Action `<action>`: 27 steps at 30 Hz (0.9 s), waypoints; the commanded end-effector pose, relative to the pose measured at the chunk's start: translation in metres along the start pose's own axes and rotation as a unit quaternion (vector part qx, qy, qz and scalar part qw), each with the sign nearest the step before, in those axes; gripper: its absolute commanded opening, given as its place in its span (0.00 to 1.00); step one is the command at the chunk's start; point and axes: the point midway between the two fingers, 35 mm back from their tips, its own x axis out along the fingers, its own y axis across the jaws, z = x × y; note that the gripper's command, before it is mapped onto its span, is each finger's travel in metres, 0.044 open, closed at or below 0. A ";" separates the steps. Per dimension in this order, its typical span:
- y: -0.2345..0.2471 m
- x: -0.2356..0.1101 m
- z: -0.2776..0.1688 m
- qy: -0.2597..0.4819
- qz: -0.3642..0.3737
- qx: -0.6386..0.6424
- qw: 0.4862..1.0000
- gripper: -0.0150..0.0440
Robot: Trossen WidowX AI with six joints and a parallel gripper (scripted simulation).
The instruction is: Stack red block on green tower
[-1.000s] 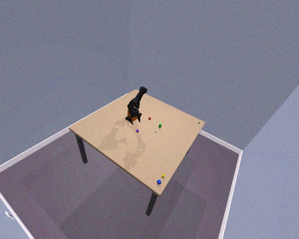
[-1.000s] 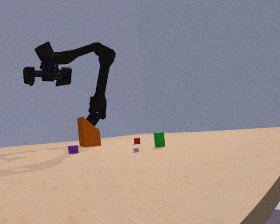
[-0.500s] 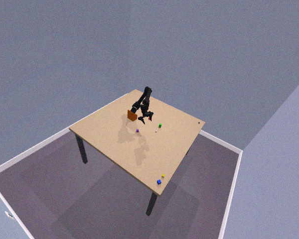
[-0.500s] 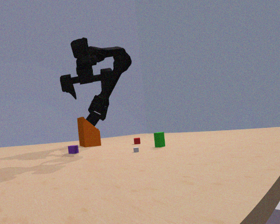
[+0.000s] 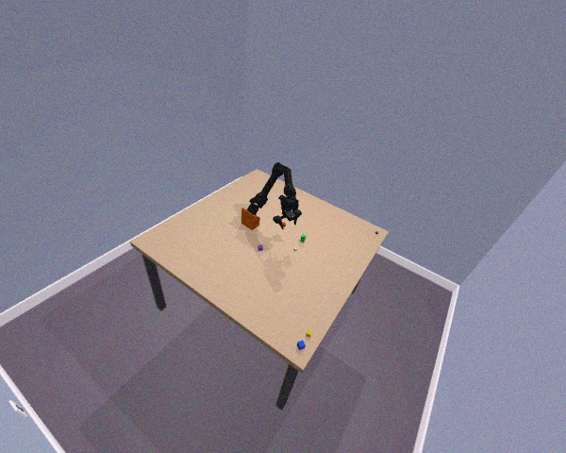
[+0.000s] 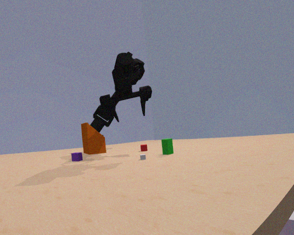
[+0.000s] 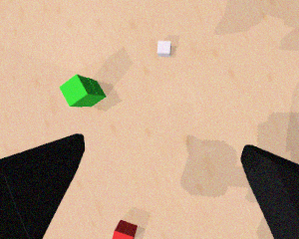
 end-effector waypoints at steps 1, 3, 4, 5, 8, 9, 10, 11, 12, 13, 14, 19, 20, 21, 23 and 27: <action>0.017 0.007 -0.033 0.038 -0.016 0.023 0.999 1.00; 0.026 0.010 -0.050 0.056 -0.024 0.032 0.998 1.00; 0.029 0.011 -0.059 0.065 -0.028 0.037 0.997 1.00; 0.032 0.011 -0.067 0.074 -0.033 0.041 0.996 1.00; 0.041 0.013 -0.093 0.099 -0.048 0.054 0.993 1.00; 0.043 0.013 -0.102 0.107 -0.053 0.058 0.991 1.00; 0.045 0.013 -0.110 0.115 -0.059 0.062 0.990 1.00; 0.047 0.012 -0.117 0.120 -0.063 0.064 0.989 1.00; 0.049 0.012 -0.124 0.126 -0.067 0.067 0.988 1.00; 0.051 0.012 -0.131 0.131 -0.072 0.070 0.986 1.00; 0.052 0.011 -0.138 0.136 -0.076 0.072 0.985 1.00; 0.055 0.009 -0.153 0.148 -0.087 0.078 0.982 1.00; 0.055 0.009 -0.153 0.148 -0.087 0.078 0.982 1.00; 0.054 0.009 -0.153 0.148 -0.087 0.078 0.982 1.00; 0.053 0.009 -0.153 0.148 -0.087 0.078 0.982 1.00; 0.052 0.014 -0.154 0.147 -0.087 0.078 0.982 1.00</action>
